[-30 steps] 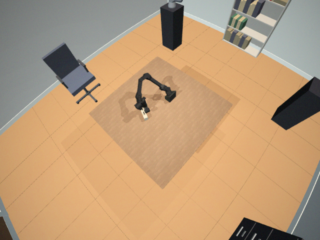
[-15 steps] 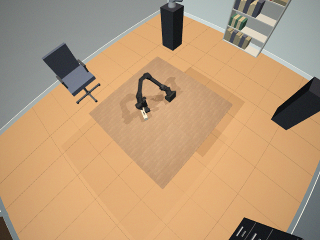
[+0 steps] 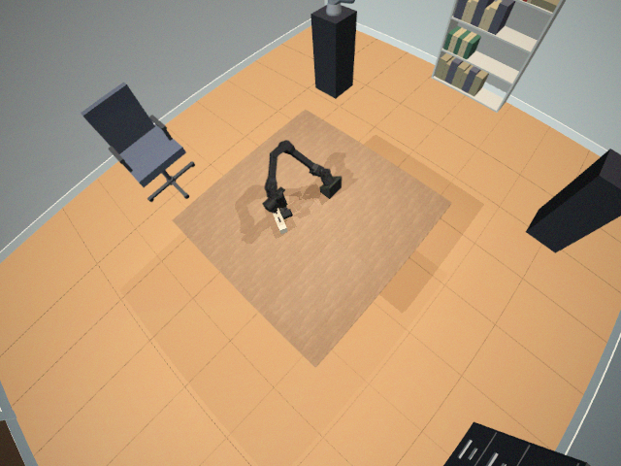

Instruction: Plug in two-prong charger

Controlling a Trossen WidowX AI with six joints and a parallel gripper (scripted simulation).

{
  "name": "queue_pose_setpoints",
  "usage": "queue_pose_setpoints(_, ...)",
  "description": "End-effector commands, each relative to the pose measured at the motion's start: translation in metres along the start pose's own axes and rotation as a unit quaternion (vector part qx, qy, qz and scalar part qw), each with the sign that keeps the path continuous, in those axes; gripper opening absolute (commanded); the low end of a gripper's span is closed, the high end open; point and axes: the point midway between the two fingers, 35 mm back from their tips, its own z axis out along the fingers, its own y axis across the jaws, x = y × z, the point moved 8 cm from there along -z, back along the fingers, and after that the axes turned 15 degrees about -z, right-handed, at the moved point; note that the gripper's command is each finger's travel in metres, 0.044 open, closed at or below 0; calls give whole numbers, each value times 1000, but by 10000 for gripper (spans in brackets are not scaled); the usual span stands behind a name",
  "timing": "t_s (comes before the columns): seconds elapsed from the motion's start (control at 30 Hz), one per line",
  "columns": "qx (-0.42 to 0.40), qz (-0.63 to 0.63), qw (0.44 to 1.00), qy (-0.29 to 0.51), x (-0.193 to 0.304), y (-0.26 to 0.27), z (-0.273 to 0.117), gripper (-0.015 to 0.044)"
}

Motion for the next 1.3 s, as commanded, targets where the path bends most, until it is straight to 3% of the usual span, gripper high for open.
queue_pose_setpoints(0.0,2,1,1000,0,2,1,0,440)
queue_pose_setpoints(1.27,1,1,1000,0,44,13,3,440)
